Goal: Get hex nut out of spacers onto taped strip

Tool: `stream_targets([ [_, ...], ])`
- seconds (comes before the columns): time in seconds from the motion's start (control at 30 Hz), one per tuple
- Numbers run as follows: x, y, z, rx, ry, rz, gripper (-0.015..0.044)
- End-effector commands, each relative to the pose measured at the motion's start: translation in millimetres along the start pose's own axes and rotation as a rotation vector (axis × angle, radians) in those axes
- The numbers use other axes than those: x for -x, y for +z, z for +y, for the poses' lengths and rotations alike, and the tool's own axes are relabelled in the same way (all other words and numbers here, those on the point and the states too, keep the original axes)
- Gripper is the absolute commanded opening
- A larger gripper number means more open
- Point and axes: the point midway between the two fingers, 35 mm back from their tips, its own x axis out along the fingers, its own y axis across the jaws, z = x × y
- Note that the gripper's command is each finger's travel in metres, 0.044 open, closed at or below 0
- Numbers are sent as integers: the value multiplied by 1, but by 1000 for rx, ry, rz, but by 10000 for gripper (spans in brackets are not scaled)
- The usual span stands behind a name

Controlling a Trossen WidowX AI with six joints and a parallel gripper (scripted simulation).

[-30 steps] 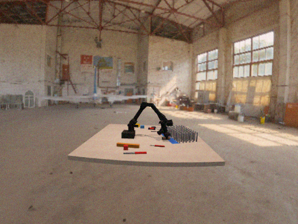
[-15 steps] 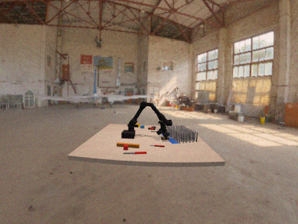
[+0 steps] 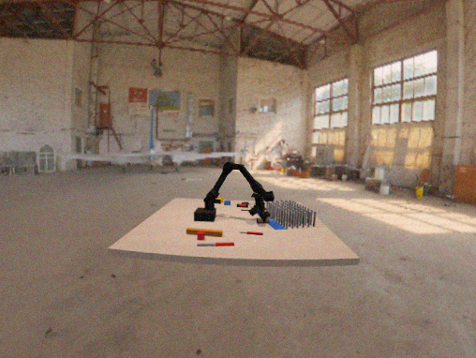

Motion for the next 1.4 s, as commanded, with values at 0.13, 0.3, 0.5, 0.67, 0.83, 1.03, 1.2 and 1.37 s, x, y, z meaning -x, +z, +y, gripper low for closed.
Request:
stream_targets([
  [0.13, 2, 6, -1, 3, 1, -2, 0],
  [0.3, 3, 9, -1, 3, 1, -2, 0],
  [0.5, 4, 12, -2, 3, 1, -2, 0],
  [0.67, 5, 15, -2, 3, 1, -3, 0],
  [0.83, 5, 18, -2, 3, 1, -3, 0],
  [1.03, 6, 21, -2, 3, 1, -4, 0],
  [1.2, 7, 24, -2, 3, 1, -4, 0],
  [1.37, 8, 27, -2, 3, 1, -4, 0],
])
